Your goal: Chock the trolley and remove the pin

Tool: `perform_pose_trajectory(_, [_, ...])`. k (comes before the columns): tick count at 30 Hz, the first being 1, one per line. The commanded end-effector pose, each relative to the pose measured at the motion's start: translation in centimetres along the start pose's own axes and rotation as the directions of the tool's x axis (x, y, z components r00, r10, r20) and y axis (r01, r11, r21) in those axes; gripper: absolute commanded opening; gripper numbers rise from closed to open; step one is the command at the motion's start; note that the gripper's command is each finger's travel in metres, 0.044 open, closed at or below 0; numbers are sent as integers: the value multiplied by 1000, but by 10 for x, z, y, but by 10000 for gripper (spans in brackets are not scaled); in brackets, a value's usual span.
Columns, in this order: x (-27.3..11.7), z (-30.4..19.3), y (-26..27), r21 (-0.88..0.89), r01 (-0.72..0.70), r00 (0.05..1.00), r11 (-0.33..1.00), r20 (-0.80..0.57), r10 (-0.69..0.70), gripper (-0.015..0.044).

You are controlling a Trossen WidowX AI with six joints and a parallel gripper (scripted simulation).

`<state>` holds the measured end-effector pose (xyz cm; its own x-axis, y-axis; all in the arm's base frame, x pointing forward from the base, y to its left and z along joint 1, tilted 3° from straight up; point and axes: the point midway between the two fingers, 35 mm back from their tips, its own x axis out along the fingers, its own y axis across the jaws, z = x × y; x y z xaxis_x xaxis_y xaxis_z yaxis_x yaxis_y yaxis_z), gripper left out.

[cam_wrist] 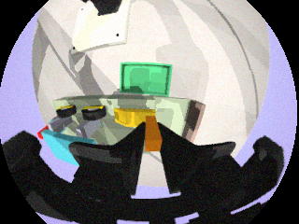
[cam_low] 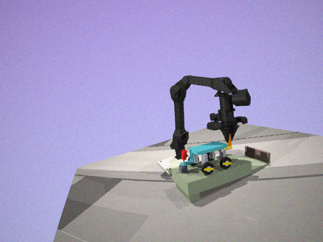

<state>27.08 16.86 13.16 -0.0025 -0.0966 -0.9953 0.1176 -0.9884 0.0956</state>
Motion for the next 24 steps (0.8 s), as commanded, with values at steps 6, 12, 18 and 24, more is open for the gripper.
perform_pose_trajectory(6, [22, 0, 2, -6, -8, 1000, 1000, 0, 8, 0])
perform_pose_trajectory(12, [30, 0, 3, -6, -8, 1000, 1000, 0, 8, 0])
perform_pose_trajectory(18, [29, 0, 7, -6, -8, 1000, 1000, 0, 8, 0])
perform_pose_trajectory(24, [28, 0, 13, -6, -9, 1000, 1000, 0, 9, 0])
